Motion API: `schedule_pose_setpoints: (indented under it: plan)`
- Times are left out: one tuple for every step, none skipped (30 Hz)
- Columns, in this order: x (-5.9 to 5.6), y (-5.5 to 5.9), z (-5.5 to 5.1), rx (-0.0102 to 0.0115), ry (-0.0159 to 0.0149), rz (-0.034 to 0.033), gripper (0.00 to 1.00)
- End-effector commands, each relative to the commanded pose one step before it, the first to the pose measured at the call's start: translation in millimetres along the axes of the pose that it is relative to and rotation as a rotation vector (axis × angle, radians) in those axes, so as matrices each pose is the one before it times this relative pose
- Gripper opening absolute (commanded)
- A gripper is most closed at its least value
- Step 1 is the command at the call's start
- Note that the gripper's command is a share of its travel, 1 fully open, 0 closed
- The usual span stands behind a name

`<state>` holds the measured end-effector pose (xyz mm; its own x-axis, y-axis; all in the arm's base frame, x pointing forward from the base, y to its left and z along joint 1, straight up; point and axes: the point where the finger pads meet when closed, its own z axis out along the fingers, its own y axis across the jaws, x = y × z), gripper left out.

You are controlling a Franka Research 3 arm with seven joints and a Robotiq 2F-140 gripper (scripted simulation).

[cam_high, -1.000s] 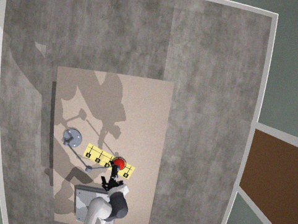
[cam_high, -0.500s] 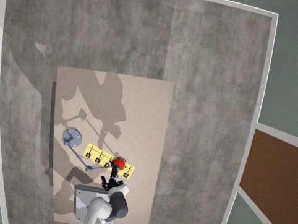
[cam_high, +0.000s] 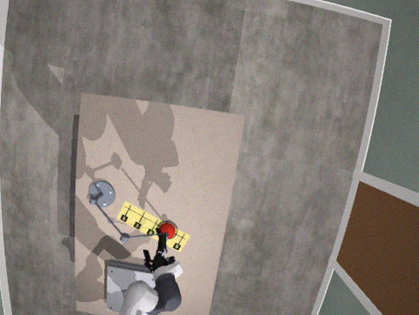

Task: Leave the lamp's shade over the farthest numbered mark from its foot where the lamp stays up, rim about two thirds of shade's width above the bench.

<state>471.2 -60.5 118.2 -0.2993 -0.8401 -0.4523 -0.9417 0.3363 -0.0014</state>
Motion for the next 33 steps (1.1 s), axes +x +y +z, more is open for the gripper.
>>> schedule_pose_setpoints:
  plan:
    - [-1.17, 3.41, -15.38, -0.01183, -0.00253, 0.00609, 1.00]
    - [-0.03, 0.07, -4.33, 0.00000, 0.00000, 0.00000, 1.00]
    - [-0.03, 0.07, -4.33, 0.00000, 0.00000, 0.00000, 1.00]
    - [-0.03, 0.07, -4.33, 0.00000, 0.00000, 0.00000, 1.00]
    - [-0.03, 0.07, -4.33, 0.00000, 0.00000, 0.00000, 1.00]
    - [-0.03, 0.07, -4.33, 0.00000, 0.00000, 0.00000, 1.00]
    - [-0.03, 0.07, -4.33, 0.00000, 0.00000, 0.00000, 1.00]
    - [-0.03, 0.07, -4.33, 0.00000, 0.00000, 0.00000, 1.00]
    - [0.00, 0.00, 0.00, 0.00000, 0.00000, 0.00000, 1.00]
    - [0.00, 0.00, 0.00, 0.00000, 0.00000, 0.00000, 1.00]
    - [0.09, -0.40, -4.19, 0.00193, 0.00039, -0.00084, 1.00]
    - [0.09, -0.40, -4.19, 0.00193, 0.00039, -0.00084, 1.00]
    - [0.09, -0.41, -4.19, 0.00193, 0.00039, -0.00084, 1.00]
    - [0.10, -0.42, -4.19, 0.00193, 0.00039, -0.00084, 1.00]
    - [0.10, -0.43, -4.19, 0.00193, 0.00039, -0.00084, 1.00]
    - [0.10, -0.44, -4.19, 0.00193, 0.00039, -0.00084, 1.00]
    - [0.10, -0.44, -4.18, 0.00193, 0.00039, -0.00084, 1.00]
    - [0.10, -0.45, -4.18, 0.00193, 0.00039, -0.00084, 1.00]
    - [0.11, -0.46, -4.18, 0.00193, 0.00039, -0.00084, 1.00]
    - [0.11, -0.47, -4.18, 0.00193, 0.00039, -0.00084, 1.00]
    - [0.11, -0.48, -4.18, 0.00193, 0.00039, -0.00084, 1.00]
    - [0.11, -0.48, -4.18, 0.00193, 0.00039, -0.00084, 1.00]
    - [0.11, -0.49, -4.18, 0.00193, 0.00039, -0.00084, 1.00]
    - [0.12, -0.50, -4.18, 0.00193, 0.00039, -0.00084, 1.00]
    - [0.12, -0.51, -4.18, 0.00193, 0.00039, -0.00084, 1.00]
    - [0.00, 0.00, 0.00, 0.00000, 0.00000, 0.00000, 1.00]
    - [0.00, 0.00, 0.00, 0.00000, 0.00000, 0.00000, 1.00]
    - [0.09, -0.47, 0.16, 0.00149, 0.00025, -0.00043, 1.00]
    - [0.09, -0.47, 0.16, 0.00149, 0.00025, -0.00043, 1.00]
    - [0.09, -0.47, 0.16, 0.00149, 0.00025, -0.00043, 1.00]
    - [0.09, -0.47, 0.16, 0.00149, 0.00025, -0.00043, 1.00]
    - [0.09, -0.47, 0.16, 0.00149, 0.00025, -0.00043, 1.00]
    - [0.09, -0.47, 0.16, 0.00149, 0.00025, -0.00043, 1.00]
